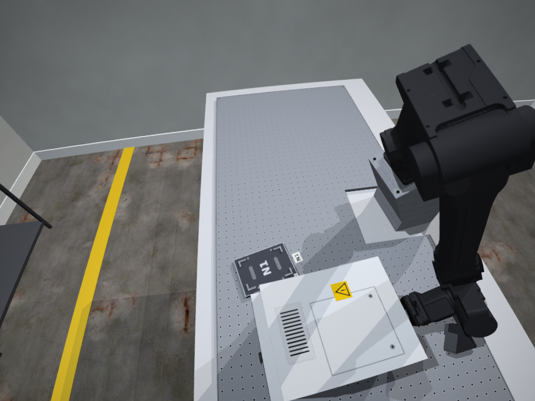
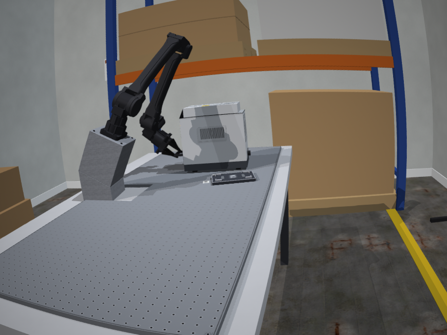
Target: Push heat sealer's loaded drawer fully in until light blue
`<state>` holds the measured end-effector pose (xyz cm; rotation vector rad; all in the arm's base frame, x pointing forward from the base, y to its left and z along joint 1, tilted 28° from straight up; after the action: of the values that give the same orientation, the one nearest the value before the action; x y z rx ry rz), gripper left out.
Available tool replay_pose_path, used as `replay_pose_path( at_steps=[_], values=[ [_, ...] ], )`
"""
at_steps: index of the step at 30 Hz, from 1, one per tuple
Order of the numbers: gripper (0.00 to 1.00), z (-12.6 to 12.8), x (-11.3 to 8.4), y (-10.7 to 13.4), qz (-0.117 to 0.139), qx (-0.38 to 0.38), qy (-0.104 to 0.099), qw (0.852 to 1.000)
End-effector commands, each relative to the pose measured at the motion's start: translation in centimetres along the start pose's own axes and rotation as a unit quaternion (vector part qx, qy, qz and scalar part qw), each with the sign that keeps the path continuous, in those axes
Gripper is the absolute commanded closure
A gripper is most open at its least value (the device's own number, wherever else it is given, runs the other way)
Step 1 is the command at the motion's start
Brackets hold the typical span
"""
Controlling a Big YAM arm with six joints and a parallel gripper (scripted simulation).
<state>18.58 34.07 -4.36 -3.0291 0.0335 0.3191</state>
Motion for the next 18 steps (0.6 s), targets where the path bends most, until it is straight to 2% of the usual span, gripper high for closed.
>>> replay_pose_path(
  at_steps=[1,13,14,18],
  values=[
    [0.70,-0.63,-0.66,-1.15,-0.010,0.015,0.001,1.000],
    [0.70,0.35,-1.07,-0.86,-0.010,0.006,0.000,1.000],
    [0.70,0.19,-0.52,-0.60,-0.002,0.008,0.001,1.000],
    [0.70,0.12,-0.58,-0.39,-0.003,0.006,0.001,1.000]
  ],
)
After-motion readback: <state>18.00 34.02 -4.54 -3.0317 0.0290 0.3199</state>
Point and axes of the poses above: the point where the finger pads meet when closed, its own x axis out along the fingers, its own z axis across the jaws, y = z × x, the point moved 5 cm from there along -x, back along the fingers, and after that the axes turned 5 degrees about x, right-handed, at the moved point
